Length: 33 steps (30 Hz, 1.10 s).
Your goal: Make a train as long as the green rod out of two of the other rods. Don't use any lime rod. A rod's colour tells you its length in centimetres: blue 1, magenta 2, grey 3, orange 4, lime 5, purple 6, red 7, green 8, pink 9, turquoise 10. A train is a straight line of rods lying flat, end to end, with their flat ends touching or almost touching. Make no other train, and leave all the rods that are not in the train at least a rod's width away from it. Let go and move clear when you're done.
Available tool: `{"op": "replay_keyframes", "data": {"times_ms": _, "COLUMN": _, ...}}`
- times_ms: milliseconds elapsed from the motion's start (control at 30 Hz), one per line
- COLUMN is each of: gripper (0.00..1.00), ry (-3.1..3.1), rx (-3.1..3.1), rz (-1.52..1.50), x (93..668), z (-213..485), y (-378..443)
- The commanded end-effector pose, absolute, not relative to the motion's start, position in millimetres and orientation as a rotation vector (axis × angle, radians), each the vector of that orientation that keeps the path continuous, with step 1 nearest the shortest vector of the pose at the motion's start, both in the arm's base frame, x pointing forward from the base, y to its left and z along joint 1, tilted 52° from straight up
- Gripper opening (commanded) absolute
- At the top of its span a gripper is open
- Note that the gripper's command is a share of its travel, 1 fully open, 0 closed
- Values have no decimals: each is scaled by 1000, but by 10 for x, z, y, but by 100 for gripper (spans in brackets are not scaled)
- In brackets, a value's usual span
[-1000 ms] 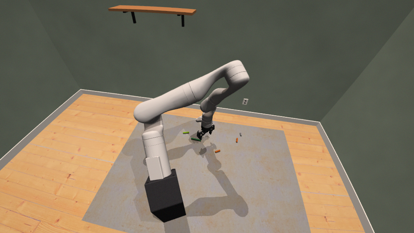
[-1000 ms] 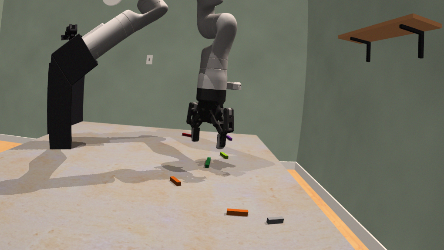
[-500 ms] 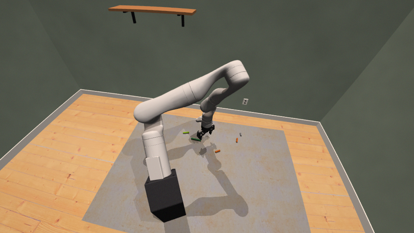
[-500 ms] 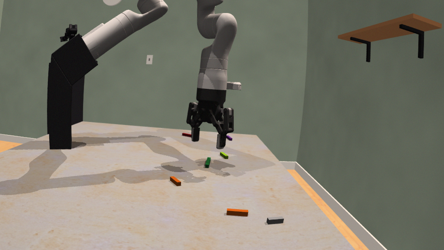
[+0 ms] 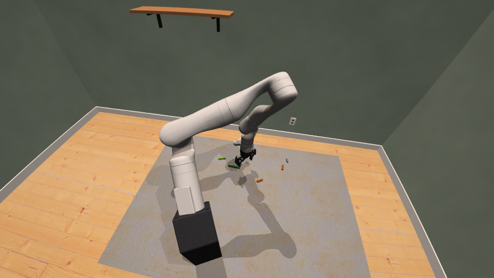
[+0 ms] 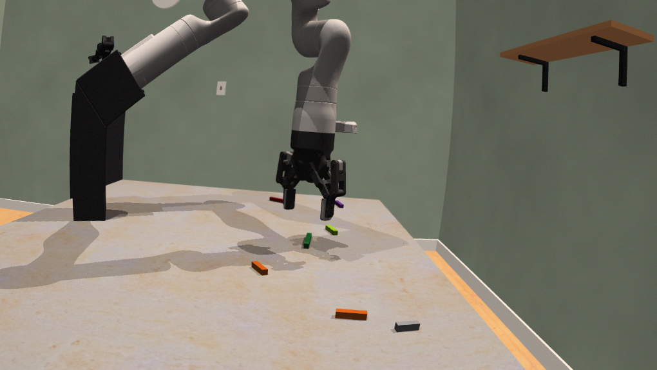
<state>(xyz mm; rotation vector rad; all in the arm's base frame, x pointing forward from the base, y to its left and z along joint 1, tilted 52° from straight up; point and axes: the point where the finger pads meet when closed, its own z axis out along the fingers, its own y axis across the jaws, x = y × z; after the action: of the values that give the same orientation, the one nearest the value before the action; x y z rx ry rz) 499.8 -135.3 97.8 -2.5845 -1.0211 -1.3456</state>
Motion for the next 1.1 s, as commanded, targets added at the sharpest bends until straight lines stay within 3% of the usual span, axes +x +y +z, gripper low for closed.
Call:
{"op": "replay_keyframes", "data": {"times_ms": 0, "gripper": 100, "ry": -1021, "rx": -2586, "rz": -1346, "x": 4997, "z": 983, "y": -1357}}
{"op": "replay_keyframes", "data": {"times_ms": 367, "gripper": 100, "ry": -1112, "rx": -2575, "rz": -1356, "x": 4985, "z": 1104, "y": -1099}}
{"op": "replay_keyframes", "data": {"times_ms": 1067, "gripper": 100, "ry": -1685, "rx": -2436, "rz": -1429, "x": 4890, "z": 1899, "y": 530}}
